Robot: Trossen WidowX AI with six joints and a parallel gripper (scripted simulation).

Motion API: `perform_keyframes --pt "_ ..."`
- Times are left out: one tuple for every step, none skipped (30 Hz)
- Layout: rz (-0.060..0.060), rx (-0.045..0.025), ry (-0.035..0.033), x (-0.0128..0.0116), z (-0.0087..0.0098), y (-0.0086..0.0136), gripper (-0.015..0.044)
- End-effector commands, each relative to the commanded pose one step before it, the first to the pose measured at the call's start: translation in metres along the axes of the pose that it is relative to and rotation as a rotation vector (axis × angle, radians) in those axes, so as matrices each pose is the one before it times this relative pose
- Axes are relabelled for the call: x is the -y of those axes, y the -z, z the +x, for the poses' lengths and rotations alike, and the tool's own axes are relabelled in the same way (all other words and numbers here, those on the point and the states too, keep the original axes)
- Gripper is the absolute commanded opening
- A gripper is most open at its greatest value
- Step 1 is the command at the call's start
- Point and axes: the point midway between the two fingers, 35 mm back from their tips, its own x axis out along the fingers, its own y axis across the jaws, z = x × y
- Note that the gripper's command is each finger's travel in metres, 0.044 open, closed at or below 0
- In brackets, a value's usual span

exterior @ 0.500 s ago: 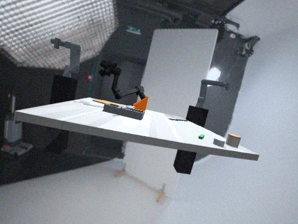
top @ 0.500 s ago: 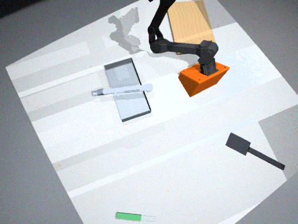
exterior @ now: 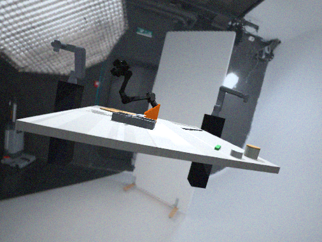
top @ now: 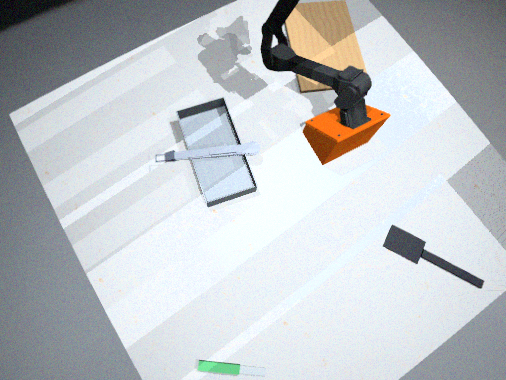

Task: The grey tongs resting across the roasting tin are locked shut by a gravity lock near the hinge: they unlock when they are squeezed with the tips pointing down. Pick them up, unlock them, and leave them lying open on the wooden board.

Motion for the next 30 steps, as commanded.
perform_keyframes --pt "0.0056 0.04218 0.11479 0.03511 0.00488 -0.00736 0.026" --pt "-0.0069 0.00931 0.03985 0.01314 0.00179 -0.00103 0.026" --pt "-0.0032 0.00749 0.04291 0.01311 0.00203 -0.00146 0.026" --pt "-0.0081 0.01962 0.03005 0.00977 0.00116 -0.00307 0.026" --pt "-0.0045 0.00688 0.04265 0.01287 0.00186 -0.00131 0.026" --pt "-0.0051 0.0078 0.04675 0.01407 0.00195 -0.00157 0.026" --pt "-0.0049 0.00848 0.04795 0.01419 0.00179 -0.00161 0.026" --pt "-0.0055 0.00865 0.04835 0.01424 0.00172 -0.00169 0.026" --pt "-0.006 0.0088 0.04874 0.0143 0.00165 -0.00177 0.026" --pt "-0.0072 0.00966 0.04741 0.01392 0.0016 -0.00201 0.026" --pt "-0.0079 0.00898 0.04898 0.01435 0.00157 -0.00196 0.026" --pt "-0.0084 0.00909 0.04947 0.01445 0.00152 -0.00204 0.026" --pt "-0.007 0.0092 0.05076 0.01526 0.00137 -0.00181 0.026" --pt "-0.0074 0.00933 0.05107 0.01532 0.00132 -0.00191 0.026" --pt "-0.0098 0.00897 0.05051 0.01476 0.00147 -0.00231 0.026" --pt "-0.009 0.00825 0.04899 0.01434 0.00123 -0.00211 0.026" --pt "-0.0088 0.01105 0.04841 0.01404 0.00125 -0.00276 0.026" --pt "-0.0089 0.01102 0.04781 0.01386 0.00121 -0.00281 0.026" --pt "-0.0094 0.00961 0.04943 0.01422 0.00119 -0.00266 0.026" --pt "-0.0118 0.00942 0.05154 0.01497 0.00131 -0.00272 0.026" --pt "-0.0071 0.01135 0.0526 0.01496 0.00094 -0.00285 0.026" --pt "-0.0072 0.01136 0.05214 0.01483 0.00094 -0.00293 0.026" --pt "-0.013 0.00962 0.04854 0.01441 0.00108 -0.00284 0.026" --pt "-0.0107 0.00844 0.05023 0.01465 0.0013 -0.00286 0.026" --pt "-0.0108 0.00843 0.05076 0.01483 0.00131 -0.00293 0.026" --pt "-0.0168 0.01166 0.04891 0.01505 0.00101 -0.00304 0.026" --pt "-0.0144 0.00955 0.05041 0.01476 0.00114 -0.00311 0.026" --pt "0.0052 0.00693 0.03318 0.00856 -0.00258 -0.00138 0.026" --pt "-0.0066 0.00441 0.02722 0.00803 0.00076 -0.00167 0.026" --pt "-0.0117 0.00677 0.02944 0.00891 0.00081 -0.00208 0.026"
